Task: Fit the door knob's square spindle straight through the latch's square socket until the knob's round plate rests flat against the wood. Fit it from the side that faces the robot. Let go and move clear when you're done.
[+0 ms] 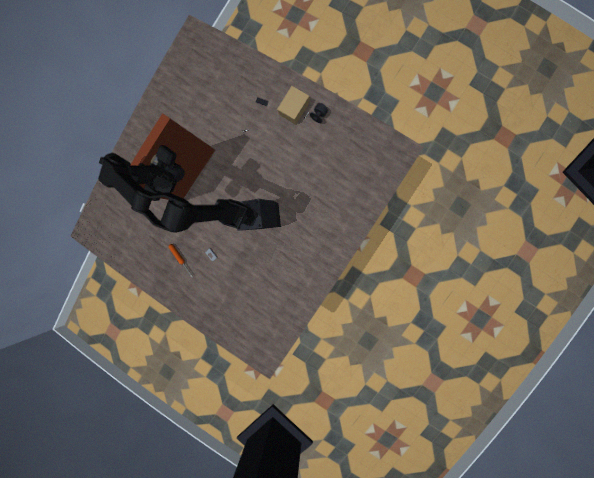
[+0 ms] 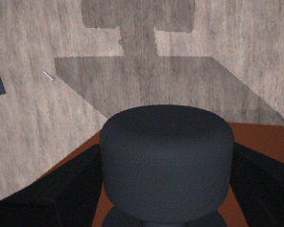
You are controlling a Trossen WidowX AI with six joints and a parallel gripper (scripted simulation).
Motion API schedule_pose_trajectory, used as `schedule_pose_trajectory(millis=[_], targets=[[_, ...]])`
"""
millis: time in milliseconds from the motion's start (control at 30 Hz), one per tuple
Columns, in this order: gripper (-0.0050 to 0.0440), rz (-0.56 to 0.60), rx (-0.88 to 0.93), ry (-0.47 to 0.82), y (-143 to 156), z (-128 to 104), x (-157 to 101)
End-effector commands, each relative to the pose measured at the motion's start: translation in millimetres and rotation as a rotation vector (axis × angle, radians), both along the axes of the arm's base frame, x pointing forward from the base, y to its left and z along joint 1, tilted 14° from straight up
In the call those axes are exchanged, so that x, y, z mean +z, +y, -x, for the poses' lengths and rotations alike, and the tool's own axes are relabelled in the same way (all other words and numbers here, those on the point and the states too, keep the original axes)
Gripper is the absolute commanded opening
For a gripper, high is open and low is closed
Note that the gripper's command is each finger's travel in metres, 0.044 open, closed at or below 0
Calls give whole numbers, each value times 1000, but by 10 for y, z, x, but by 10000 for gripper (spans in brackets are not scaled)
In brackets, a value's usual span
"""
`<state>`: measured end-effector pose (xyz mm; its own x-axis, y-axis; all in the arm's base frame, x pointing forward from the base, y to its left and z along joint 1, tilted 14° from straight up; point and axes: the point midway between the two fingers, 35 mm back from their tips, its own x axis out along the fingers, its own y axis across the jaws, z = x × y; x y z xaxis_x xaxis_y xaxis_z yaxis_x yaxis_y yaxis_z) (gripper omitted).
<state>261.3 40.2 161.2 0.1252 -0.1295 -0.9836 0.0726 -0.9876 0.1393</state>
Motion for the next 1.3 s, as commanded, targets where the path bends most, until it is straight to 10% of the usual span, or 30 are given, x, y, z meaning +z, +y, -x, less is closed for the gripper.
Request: schedule_pose_trajectory(millis=[0, 1267], targets=[[0, 0, -1, -11, 5, -61, 32], [0, 0, -1, -11, 22, -220, 66]])
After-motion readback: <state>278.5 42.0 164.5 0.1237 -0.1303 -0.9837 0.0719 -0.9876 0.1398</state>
